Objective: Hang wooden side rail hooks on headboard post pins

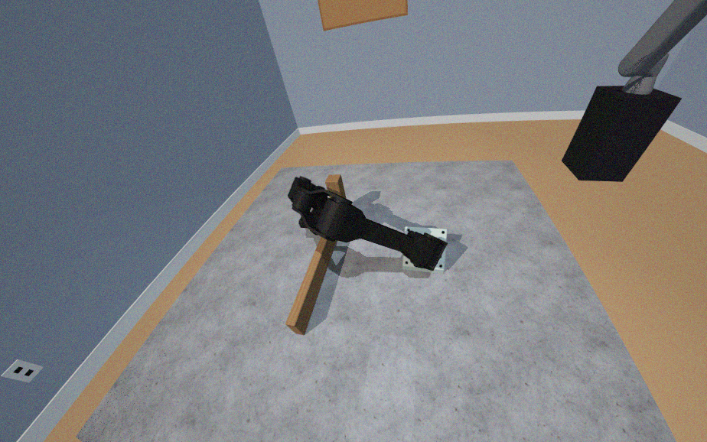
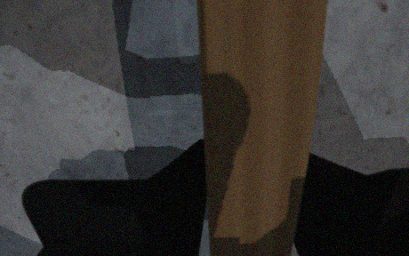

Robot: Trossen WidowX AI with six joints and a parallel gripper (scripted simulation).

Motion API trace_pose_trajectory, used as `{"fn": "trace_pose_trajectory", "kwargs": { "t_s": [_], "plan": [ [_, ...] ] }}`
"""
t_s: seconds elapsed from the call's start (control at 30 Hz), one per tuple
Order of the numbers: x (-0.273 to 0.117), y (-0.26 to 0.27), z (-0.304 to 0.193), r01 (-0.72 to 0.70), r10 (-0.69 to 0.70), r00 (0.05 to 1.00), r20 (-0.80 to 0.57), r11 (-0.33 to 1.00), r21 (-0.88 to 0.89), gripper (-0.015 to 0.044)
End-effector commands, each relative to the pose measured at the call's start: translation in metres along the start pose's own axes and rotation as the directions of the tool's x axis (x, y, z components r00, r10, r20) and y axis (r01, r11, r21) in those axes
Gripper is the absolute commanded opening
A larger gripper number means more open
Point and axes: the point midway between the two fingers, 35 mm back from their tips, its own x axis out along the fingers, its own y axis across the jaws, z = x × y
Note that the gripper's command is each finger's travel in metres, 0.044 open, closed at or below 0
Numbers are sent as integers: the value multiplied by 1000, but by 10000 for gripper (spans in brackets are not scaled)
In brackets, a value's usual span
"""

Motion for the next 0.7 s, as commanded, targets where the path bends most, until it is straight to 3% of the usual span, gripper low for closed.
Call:
{"fn": "trace_pose_trajectory", "kwargs": {
  "t_s": [0.0,0.67],
  "plan": [
    [-8,-2,-2,19,-19,1000,-4,1000,0,0],
    [-11,-2,-2,19,-19,1000,-4,1000,0,0]
  ]
}}
